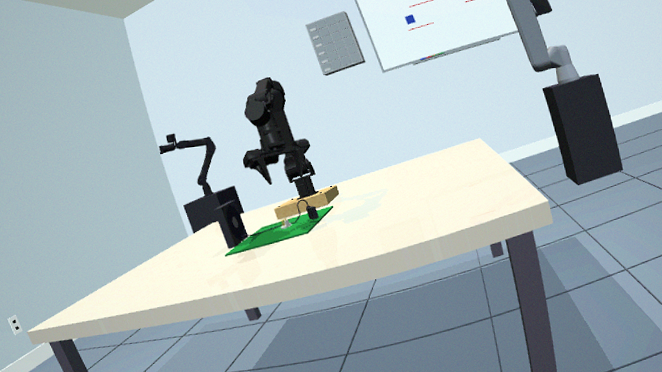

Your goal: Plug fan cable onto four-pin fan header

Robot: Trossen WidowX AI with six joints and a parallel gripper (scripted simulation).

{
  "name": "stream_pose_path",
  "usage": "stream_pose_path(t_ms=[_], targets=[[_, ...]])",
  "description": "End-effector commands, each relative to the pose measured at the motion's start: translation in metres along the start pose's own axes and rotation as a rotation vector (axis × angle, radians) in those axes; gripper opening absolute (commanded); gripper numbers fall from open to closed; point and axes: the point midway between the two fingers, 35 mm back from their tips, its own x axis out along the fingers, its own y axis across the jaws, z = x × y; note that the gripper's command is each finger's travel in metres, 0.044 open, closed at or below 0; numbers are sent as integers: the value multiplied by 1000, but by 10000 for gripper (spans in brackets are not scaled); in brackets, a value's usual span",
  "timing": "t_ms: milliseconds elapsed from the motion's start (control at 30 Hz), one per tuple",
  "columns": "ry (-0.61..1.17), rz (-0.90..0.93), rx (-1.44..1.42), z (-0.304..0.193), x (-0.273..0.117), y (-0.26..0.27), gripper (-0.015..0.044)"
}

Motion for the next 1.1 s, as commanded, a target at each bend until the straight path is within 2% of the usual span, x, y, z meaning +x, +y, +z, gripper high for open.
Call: stream_pose_path(t_ms=[0, 267, 500, 1067], targets=[[-108, -62, 199, 14, -6, -44, 440], [-108, -62, 199, 15, -3, -44, 440], [-109, -62, 199, 34, 50, -51, 440], [-109, -62, 199, 41, 70, -53, 440]])
